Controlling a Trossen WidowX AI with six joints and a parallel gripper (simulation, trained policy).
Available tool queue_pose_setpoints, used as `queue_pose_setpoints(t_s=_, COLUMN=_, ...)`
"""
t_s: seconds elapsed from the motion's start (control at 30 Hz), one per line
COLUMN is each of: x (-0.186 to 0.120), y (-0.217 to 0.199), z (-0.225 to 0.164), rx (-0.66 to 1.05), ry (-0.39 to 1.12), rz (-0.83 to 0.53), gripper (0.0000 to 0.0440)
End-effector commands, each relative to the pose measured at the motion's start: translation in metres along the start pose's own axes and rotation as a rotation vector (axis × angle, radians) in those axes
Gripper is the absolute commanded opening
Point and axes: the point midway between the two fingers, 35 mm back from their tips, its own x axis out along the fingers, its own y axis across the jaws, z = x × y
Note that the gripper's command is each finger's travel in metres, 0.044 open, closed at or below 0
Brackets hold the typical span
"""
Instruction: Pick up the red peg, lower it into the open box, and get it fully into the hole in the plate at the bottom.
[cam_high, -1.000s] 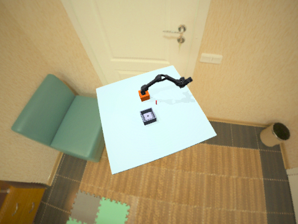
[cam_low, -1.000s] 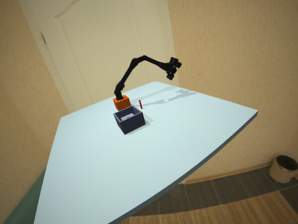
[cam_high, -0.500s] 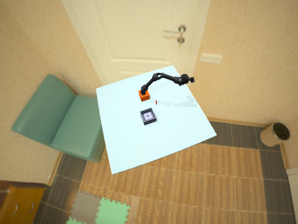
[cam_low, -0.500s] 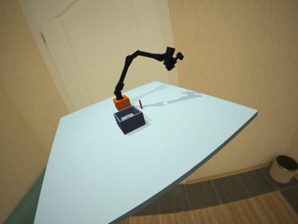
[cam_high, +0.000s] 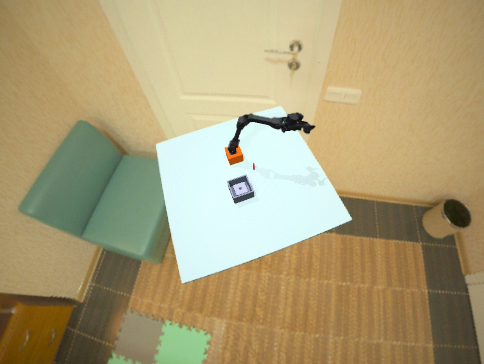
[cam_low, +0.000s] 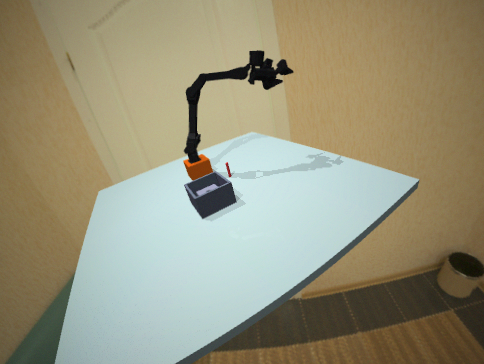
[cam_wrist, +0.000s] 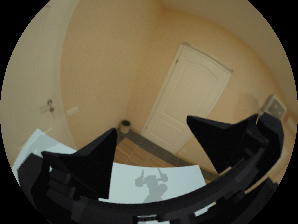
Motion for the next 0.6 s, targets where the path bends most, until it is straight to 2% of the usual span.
queue_pose_setpoints(t_s=0.0, x=-0.027, y=-0.019, z=0.004, rx=0.098, ry=0.033, rz=-0.091, gripper=0.0440)
queue_pose_setpoints(t_s=0.2, x=-0.059, y=-0.037, z=-0.010, rx=0.263, ry=0.097, rz=-0.201, gripper=0.0440)
queue_pose_setpoints(t_s=0.57, x=-0.087, y=-0.031, z=-0.072, rx=0.589, ry=0.262, rz=-0.312, gripper=0.0440)
